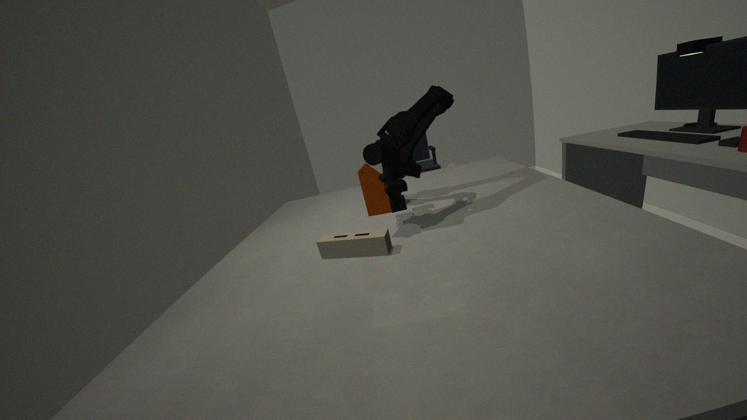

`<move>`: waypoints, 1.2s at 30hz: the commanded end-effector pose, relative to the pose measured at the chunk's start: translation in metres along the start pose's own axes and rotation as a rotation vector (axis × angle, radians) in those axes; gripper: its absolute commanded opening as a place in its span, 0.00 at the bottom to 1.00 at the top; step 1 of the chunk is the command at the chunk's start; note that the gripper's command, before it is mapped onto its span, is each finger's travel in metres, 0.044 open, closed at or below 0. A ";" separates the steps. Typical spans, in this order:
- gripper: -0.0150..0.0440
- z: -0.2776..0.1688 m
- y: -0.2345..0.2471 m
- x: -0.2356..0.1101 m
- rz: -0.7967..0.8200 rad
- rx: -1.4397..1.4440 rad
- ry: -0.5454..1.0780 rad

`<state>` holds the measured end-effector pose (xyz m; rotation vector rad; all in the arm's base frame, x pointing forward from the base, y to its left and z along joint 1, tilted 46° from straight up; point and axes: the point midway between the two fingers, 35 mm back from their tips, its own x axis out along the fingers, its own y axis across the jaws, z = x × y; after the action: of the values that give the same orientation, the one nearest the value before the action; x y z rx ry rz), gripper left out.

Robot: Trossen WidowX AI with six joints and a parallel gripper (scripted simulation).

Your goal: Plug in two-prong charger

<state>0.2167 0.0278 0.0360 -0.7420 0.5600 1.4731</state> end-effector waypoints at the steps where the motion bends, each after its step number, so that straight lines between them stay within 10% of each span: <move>1: 0.25 -0.003 -0.003 -0.003 -0.002 0.031 0.007; 36: 0.25 -0.049 -0.016 0.009 0.031 0.666 -0.004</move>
<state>0.2334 0.0036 0.0023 -0.2465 0.9574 1.2404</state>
